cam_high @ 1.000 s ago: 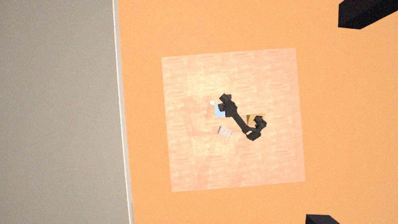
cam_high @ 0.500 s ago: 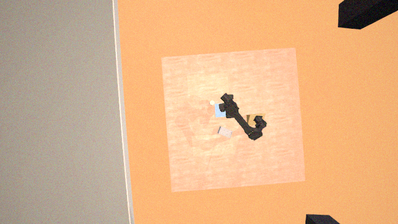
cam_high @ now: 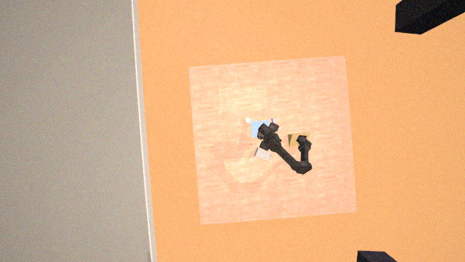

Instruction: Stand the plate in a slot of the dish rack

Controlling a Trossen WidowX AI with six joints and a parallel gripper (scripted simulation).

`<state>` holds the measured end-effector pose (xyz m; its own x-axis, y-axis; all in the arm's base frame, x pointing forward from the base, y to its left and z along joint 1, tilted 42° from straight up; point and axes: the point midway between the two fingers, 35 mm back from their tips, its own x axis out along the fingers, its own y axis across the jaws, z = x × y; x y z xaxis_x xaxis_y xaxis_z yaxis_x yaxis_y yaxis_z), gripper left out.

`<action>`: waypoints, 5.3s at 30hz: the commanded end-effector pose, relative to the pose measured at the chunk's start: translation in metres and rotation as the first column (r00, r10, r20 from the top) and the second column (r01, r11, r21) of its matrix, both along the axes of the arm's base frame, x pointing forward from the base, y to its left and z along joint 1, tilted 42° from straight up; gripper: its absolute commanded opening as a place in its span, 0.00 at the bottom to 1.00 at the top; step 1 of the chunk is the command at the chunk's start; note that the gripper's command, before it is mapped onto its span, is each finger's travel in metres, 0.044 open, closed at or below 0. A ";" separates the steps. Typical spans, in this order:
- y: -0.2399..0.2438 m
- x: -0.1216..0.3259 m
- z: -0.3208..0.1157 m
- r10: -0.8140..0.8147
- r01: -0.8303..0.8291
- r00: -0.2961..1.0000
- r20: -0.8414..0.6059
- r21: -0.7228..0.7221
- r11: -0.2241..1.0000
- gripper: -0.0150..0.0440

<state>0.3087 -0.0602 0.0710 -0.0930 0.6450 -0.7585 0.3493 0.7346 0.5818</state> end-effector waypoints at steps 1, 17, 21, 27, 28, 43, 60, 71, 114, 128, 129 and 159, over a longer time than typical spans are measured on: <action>0.013 -0.006 0.015 -0.089 0.088 0.994 -0.067 -0.009 0.996 0.25; 0.068 -0.037 0.064 -0.475 0.456 0.792 -0.384 -0.147 0.878 0.25; 0.081 -0.047 0.075 -0.555 0.527 0.701 -0.448 -0.198 0.826 0.25; 0.099 -0.064 0.089 -0.655 0.612 0.542 -0.527 -0.286 0.737 0.25; 0.102 -0.068 0.091 -0.669 0.624 0.513 -0.538 -0.302 0.721 0.25; 0.139 -0.116 0.116 -0.785 0.692 0.054 -0.617 -0.544 0.475 0.25; 0.141 -0.130 0.079 -0.882 0.629 0.238 -0.407 -0.627 0.460 0.25; 0.139 -0.135 0.051 -0.892 0.614 0.415 -0.181 -0.667 0.422 0.25; 0.155 -0.111 0.020 -0.482 0.821 0.565 0.669 -0.399 0.409 0.25; 0.174 -0.111 0.034 -0.375 0.852 0.394 0.839 -0.181 0.491 0.25; 0.175 -0.111 0.035 -0.370 0.852 0.379 0.848 -0.163 0.498 0.25; 0.203 -0.120 0.045 -0.352 0.803 0.147 0.924 0.096 0.588 0.25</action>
